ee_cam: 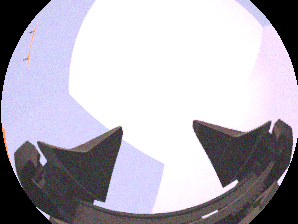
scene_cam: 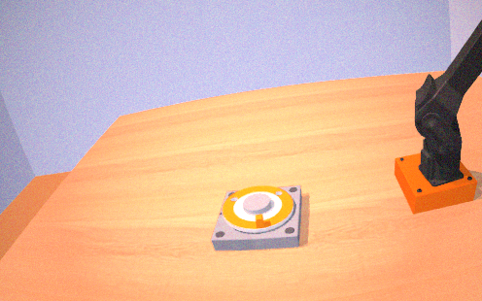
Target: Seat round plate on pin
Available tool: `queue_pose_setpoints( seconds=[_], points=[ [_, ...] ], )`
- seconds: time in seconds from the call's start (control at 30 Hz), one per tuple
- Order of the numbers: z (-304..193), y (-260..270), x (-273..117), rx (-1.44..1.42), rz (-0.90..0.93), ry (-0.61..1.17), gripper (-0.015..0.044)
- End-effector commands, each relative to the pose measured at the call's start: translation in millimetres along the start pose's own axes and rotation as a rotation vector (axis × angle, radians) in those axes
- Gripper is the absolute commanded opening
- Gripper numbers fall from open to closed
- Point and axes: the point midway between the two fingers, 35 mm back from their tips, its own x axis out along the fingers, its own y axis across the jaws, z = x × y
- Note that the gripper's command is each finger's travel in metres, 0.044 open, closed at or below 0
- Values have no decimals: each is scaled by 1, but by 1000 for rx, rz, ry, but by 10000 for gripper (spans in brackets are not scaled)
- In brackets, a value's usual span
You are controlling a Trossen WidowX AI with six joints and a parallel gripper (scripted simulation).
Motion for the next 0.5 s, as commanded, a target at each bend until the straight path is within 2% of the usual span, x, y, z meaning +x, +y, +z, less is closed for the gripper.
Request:
queue_pose_setpoints(
  seconds=[0.0,0.07,0.27,0.47],
  points=[
    [1,8,2,15,20,-5,374],
    [15,72,9,135,181,-40,321],
    [30,132,8,249,339,-61,164],
    [61,232,-13,458,626,-65,6]
  ],
)
